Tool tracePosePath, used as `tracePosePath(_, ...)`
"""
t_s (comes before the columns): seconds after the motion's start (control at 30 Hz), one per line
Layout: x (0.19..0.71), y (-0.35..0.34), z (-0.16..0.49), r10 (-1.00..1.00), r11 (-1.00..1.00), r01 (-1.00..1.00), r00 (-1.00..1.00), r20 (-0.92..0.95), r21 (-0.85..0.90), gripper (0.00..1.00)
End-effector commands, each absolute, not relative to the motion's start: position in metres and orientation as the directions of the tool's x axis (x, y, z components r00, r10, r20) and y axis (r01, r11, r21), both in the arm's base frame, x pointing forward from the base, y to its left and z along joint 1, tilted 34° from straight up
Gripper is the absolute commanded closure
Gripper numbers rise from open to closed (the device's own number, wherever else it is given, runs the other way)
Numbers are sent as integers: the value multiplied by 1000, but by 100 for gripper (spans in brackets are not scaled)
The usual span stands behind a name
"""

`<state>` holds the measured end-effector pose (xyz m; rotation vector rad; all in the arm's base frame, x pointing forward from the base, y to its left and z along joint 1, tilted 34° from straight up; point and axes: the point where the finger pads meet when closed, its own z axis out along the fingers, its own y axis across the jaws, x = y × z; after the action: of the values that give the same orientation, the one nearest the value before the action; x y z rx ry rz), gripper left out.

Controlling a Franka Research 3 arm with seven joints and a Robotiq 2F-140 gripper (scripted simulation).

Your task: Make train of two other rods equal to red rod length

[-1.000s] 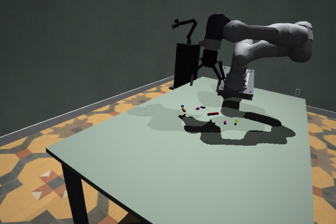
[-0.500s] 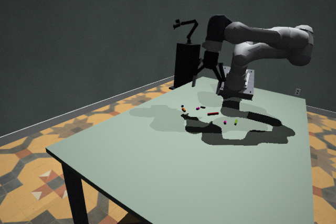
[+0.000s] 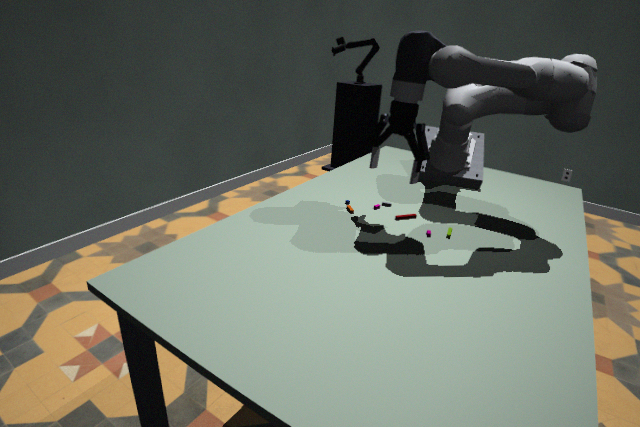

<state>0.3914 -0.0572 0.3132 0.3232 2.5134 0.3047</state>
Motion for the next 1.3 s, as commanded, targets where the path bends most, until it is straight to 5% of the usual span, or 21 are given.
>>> tracePosePath(0.0,394,-52,312,448,882,293,-765,-462,369,0)
tracePosePath(1.27,409,-32,292,846,510,661,-503,-179,551,0)
